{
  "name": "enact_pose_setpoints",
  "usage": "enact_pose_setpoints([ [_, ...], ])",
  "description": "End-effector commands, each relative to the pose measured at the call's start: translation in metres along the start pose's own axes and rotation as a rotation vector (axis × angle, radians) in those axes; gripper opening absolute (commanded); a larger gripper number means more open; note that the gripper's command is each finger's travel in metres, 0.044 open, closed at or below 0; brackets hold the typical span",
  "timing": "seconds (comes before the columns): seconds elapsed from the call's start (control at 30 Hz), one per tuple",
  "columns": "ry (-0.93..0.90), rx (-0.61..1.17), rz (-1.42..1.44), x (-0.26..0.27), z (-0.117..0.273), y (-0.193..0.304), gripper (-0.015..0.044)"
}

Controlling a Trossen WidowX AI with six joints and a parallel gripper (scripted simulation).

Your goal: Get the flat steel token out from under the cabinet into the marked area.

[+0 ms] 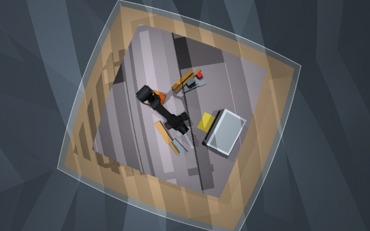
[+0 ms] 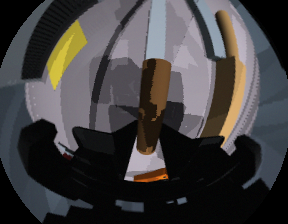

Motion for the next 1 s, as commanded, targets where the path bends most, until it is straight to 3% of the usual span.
enact_pose_setpoints([
  [0.0, -0.001, -0.003, 0.001, 0.005, 0.001, 0.001, 0.0],
  [0.97, -0.003, -0.002, -0.004, 0.031, 0.001, 0.011, 0.0],
])
Point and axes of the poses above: the point midway between the two fingers, 35 mm back from their tips, its own z axis back along the fingers, its own x axis across the jaws, y = z × x, the point moved 7 cm from there along z, back along the fingers, and after that the axes turned 9 degrees about -z, right-handed, at the moved point
